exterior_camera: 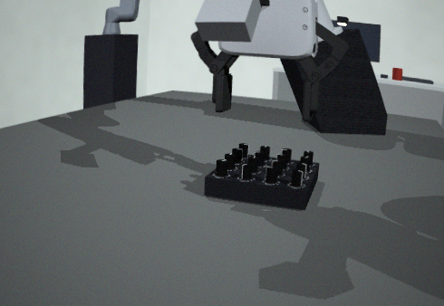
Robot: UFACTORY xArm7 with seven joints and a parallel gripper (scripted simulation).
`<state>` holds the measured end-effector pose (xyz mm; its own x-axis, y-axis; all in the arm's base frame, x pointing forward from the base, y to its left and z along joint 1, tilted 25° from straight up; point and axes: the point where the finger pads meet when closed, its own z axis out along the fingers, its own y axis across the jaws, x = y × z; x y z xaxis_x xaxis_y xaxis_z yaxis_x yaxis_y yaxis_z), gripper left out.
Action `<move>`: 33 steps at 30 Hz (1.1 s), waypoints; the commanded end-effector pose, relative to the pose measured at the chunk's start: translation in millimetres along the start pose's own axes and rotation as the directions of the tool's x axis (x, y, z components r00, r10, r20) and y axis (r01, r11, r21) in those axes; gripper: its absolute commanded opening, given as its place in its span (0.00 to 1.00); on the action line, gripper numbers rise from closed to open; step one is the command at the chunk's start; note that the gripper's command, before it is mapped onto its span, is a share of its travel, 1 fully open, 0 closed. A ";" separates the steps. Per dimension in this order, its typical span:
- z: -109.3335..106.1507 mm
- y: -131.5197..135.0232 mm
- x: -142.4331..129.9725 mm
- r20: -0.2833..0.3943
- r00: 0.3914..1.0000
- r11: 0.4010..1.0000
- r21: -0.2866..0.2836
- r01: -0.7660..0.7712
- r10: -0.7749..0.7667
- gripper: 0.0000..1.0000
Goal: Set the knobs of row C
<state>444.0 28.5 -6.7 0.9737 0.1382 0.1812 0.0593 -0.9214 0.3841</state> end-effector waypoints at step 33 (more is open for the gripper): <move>7.6 1.5 -5.6 0.017 1.000 1.000 0.001 0.011 -0.011 1.00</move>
<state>439.2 22.9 -15.1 0.9773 0.1411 0.1583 0.0702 -0.9197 0.3863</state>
